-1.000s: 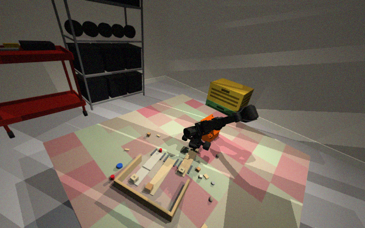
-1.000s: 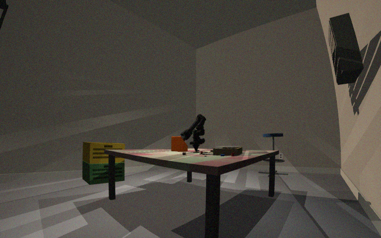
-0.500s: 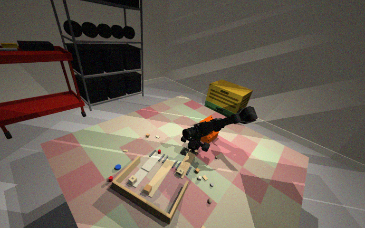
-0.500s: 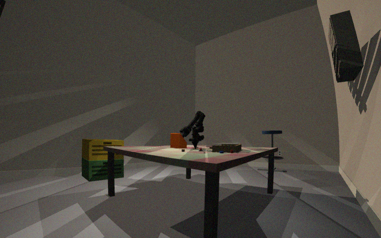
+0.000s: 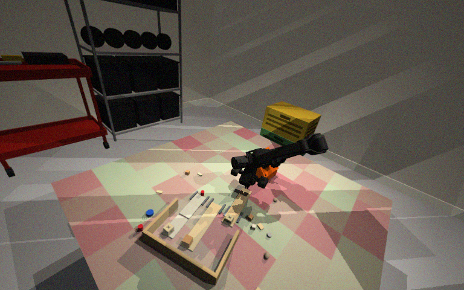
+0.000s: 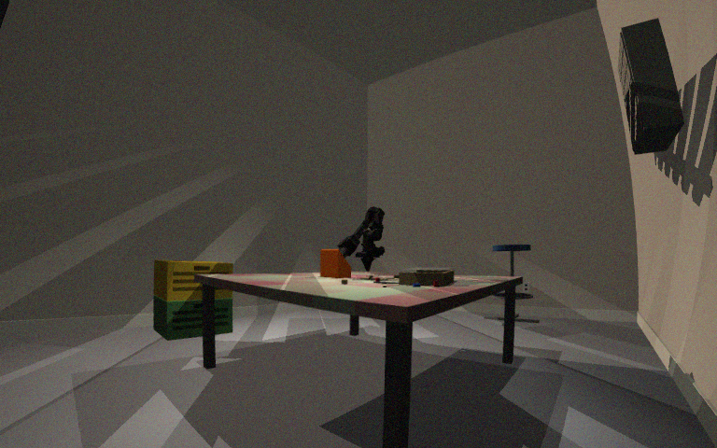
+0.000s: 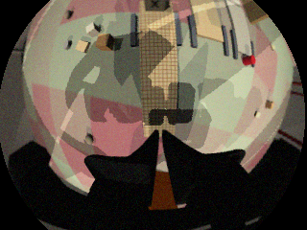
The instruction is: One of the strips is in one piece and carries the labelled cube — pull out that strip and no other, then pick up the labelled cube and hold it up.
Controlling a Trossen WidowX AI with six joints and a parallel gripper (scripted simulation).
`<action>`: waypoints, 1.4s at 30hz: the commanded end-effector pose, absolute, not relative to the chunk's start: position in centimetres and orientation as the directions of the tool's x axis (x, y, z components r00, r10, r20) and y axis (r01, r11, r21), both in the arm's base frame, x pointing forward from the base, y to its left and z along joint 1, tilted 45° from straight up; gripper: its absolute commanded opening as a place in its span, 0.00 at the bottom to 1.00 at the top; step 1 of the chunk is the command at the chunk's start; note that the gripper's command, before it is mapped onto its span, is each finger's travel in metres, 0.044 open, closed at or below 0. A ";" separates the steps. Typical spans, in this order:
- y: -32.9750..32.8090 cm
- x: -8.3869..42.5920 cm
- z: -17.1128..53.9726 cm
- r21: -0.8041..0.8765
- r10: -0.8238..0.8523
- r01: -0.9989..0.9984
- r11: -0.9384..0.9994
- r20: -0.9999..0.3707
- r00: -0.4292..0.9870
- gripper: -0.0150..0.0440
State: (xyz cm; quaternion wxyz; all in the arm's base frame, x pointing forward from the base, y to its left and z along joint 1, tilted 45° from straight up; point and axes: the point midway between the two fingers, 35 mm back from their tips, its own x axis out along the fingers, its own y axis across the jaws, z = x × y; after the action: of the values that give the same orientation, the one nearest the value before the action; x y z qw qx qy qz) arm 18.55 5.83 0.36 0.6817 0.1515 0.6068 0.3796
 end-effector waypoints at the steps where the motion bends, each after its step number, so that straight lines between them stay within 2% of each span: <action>1: 6.2 20.1 0.9 0.669 0.699 -0.314 0.673 -0.715 -0.024 0.43; 14: 6.8 24.1 2.2 0.669 0.699 -0.314 0.673 -0.714 -0.023 1.00; 42: 8.3 32.6 5.2 0.668 0.700 -0.317 0.673 -0.714 -0.019 1.00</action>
State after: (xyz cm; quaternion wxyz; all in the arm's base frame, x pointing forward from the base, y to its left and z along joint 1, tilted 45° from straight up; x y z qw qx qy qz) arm 31.49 7.99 4.77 0.6837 0.1538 0.6085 0.3723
